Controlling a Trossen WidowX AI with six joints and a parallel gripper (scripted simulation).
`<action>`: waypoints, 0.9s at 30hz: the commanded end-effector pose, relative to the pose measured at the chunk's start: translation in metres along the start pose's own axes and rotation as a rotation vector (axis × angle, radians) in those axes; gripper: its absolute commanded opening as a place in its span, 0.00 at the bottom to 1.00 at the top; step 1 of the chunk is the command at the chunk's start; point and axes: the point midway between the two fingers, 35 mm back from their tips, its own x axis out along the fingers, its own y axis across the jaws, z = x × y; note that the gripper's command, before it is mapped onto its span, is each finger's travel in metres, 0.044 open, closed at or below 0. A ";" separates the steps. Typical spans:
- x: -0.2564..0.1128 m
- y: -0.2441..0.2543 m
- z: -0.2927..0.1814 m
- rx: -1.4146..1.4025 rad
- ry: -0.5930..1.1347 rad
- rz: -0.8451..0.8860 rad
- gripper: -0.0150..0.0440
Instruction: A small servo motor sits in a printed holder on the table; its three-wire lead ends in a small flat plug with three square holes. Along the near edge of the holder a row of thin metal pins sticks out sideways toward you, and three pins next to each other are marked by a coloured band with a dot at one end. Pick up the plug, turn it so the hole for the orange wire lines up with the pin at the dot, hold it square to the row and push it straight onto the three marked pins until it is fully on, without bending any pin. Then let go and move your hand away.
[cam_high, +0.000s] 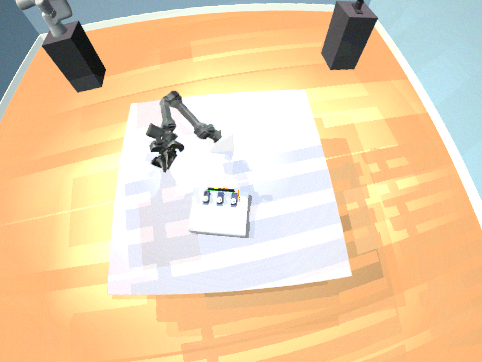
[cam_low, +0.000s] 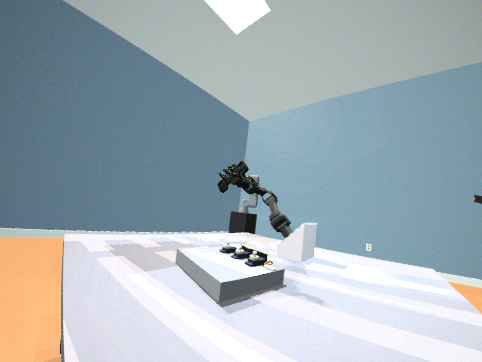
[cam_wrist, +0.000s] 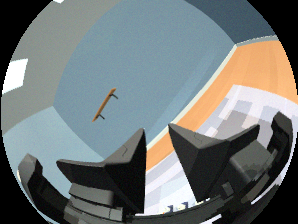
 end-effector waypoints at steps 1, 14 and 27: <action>-0.003 -0.007 -0.015 0.057 -0.004 0.000 0.45; 0.043 -0.001 -0.067 -0.074 0.291 -0.016 0.45; 0.078 0.013 -0.130 -0.271 0.606 0.010 0.45</action>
